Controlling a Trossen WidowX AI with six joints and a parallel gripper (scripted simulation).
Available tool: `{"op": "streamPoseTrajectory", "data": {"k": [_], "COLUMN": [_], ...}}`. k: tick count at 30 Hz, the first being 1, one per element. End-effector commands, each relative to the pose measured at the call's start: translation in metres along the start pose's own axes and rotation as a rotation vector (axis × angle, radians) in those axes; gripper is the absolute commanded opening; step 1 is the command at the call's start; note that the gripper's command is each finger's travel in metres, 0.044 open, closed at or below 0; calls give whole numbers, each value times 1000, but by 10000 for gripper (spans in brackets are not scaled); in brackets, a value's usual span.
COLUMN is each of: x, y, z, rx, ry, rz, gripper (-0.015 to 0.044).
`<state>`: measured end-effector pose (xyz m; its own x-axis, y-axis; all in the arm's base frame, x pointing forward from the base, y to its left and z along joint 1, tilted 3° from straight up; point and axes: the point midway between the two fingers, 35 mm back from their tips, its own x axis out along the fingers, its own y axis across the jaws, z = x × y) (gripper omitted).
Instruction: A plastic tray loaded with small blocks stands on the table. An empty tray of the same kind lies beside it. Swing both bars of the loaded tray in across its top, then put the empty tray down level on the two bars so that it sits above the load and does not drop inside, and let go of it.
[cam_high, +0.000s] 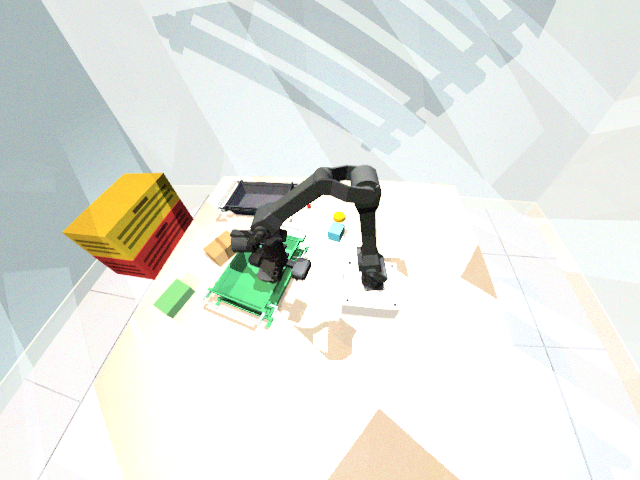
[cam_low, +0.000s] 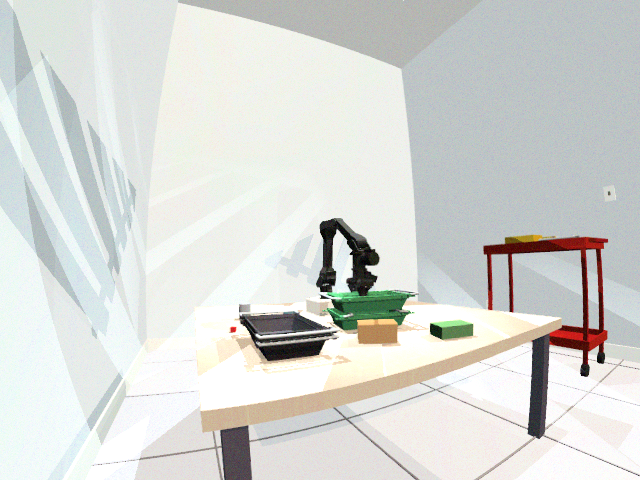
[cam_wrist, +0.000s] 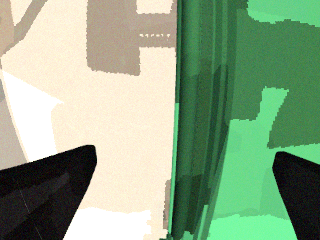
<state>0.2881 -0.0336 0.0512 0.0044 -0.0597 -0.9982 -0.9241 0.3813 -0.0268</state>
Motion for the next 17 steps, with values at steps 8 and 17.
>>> {"op": "streamPoseTrajectory", "data": {"k": [8, 17], "x": [-63, -104], "y": [-7, -1], "z": [2, 0], "rx": [4, 6], "ry": [-7, -8], "rz": [-12, -9], "gripper": [440, 440]}}
